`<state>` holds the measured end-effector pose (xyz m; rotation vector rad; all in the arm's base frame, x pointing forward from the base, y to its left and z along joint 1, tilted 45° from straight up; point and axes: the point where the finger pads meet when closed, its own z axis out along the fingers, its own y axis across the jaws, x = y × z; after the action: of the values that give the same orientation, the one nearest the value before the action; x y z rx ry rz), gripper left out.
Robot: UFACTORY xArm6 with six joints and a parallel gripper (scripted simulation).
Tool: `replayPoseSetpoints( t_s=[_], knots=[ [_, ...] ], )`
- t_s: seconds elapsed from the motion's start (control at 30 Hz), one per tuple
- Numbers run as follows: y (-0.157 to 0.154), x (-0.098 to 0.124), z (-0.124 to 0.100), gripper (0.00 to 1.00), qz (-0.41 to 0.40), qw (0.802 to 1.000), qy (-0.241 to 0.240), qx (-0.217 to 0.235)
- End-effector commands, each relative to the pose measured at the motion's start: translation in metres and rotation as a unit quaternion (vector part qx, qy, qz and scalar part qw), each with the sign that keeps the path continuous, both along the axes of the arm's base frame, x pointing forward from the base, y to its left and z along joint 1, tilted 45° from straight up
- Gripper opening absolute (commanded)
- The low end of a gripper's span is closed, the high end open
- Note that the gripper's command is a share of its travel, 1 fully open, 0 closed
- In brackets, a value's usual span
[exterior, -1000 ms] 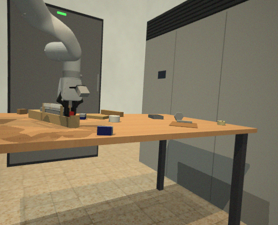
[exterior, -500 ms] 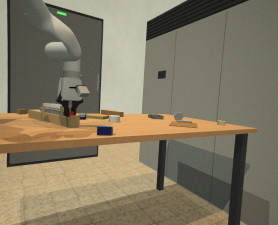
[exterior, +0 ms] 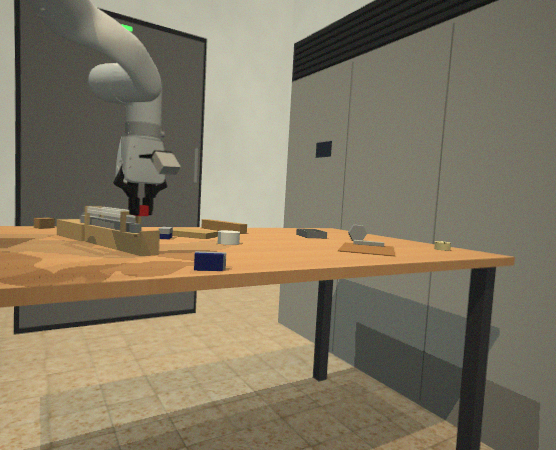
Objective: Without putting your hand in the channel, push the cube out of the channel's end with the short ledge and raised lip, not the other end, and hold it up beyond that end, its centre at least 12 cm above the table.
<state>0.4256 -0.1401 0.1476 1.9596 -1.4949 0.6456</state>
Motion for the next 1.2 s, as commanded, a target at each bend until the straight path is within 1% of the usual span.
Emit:
replayPoseSetpoints(
  t_s=[0.0, 0.23, 1.17],
  knots=[
    [0.0205, -0.0004, 0.022, 0.0, 0.0, 1.0, -0.001, -0.001],
    [0.0282, -0.0008, 0.0298, 0.0, 0.0, 1.0, -0.001, -0.001],
    [0.0282, -0.0008, 0.0298, 0.0, 0.0, 1.0, -0.001, -0.001]
  ],
)
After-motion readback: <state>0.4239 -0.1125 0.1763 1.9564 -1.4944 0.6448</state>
